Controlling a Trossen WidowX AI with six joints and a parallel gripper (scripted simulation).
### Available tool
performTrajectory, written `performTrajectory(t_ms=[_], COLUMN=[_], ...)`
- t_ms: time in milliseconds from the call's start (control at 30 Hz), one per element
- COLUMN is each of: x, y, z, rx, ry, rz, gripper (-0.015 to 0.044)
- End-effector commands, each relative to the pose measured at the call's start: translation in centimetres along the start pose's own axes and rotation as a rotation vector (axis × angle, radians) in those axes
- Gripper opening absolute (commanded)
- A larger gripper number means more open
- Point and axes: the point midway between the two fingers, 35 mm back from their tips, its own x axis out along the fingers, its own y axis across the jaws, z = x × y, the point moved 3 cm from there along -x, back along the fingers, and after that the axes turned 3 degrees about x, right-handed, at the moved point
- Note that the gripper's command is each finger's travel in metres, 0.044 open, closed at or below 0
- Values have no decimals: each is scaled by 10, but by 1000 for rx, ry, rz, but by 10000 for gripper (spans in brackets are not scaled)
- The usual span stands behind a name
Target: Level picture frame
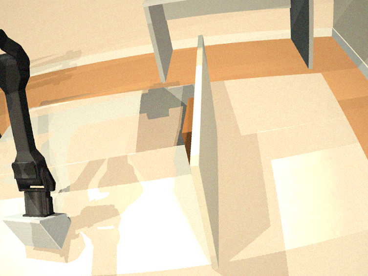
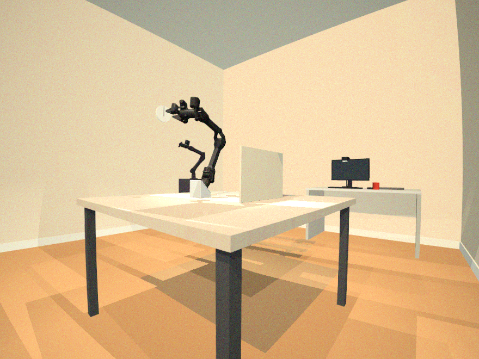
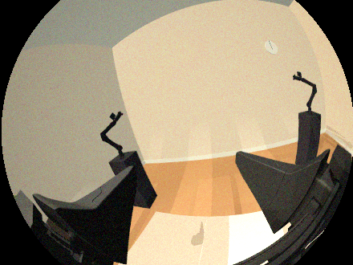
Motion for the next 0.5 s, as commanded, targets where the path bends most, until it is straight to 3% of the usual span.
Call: performTrajectory(t_ms=[0, 167, 467], x=[-2, -69, -208], y=[0, 8, -9], z=[0, 1, -24], rx=[11, 291, 761], ry=[-1, 6, 267], rz=[12, 327, 988], gripper=[374, 260, 260])
